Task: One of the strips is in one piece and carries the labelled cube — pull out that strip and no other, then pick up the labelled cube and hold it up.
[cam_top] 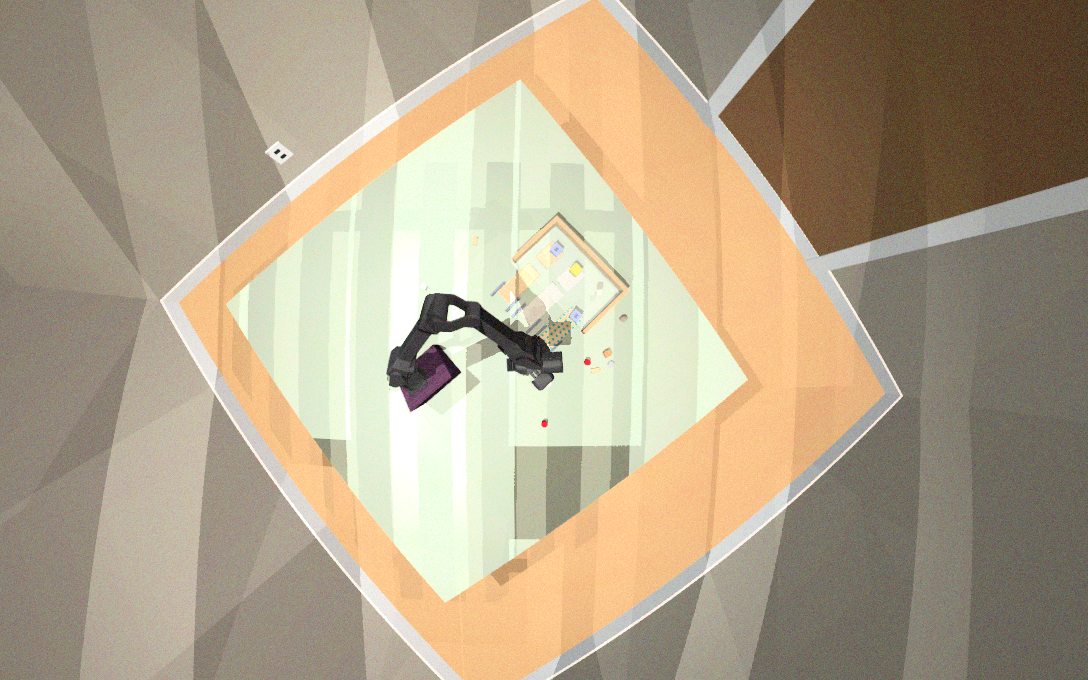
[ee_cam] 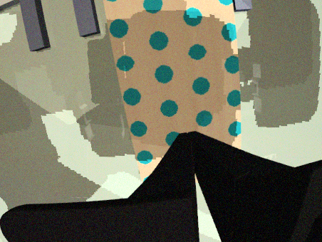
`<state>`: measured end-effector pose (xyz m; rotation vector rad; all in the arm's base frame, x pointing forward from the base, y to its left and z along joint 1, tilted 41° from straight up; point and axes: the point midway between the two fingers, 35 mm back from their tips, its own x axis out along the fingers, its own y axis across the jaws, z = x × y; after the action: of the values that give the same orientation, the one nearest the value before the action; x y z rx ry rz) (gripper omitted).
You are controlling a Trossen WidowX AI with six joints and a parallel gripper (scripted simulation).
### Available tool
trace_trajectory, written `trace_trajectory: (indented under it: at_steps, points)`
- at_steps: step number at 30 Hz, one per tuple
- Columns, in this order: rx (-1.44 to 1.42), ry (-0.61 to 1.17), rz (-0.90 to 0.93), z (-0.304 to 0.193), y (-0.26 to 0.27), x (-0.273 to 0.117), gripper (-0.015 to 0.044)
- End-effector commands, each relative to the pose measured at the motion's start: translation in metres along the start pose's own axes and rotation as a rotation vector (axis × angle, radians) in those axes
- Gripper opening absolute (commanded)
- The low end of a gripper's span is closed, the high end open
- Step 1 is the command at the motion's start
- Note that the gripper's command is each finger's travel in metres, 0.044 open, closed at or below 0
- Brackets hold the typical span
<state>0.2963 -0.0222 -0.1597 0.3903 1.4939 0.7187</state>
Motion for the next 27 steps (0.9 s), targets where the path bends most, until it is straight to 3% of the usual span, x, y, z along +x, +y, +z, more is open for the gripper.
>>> trace_trajectory:
  at_steps: [1,27]
  points:
    - [0.004,0.019,0.003,-0.012,0.001,0.004,0.0]
    - [0.005,0.021,0.002,-0.054,0.0,0.003,0.0]
